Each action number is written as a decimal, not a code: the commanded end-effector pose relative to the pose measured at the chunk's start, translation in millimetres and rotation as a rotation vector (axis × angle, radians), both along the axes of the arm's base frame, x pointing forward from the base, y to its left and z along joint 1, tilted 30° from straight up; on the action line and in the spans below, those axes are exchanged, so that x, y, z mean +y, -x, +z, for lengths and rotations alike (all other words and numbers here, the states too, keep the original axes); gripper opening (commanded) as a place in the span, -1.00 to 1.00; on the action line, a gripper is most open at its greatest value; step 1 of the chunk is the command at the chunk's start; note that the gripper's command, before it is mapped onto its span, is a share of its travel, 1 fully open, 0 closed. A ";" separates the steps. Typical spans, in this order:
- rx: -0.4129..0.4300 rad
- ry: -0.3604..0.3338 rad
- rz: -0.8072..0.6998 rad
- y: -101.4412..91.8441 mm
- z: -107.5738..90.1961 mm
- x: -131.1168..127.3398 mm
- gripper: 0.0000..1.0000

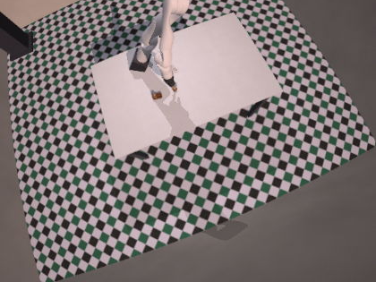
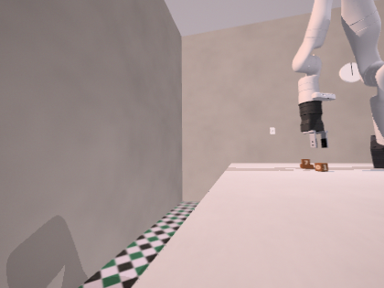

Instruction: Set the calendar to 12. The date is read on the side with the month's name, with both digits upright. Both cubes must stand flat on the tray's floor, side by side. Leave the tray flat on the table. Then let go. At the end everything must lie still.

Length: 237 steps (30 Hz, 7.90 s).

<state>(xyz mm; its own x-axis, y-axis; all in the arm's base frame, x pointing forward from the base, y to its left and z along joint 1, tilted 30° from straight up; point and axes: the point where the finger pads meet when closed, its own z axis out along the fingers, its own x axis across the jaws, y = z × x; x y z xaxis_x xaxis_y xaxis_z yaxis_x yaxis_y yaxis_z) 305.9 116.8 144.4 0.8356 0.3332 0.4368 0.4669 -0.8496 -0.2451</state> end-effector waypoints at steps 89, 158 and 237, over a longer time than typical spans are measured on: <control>0.001 0.000 0.000 -14.8 -42.7 20.7 0.74; 0.001 0.000 0.000 -22.9 -66.9 32.2 0.74; 0.001 0.000 0.000 -12.9 -37.1 18.1 0.14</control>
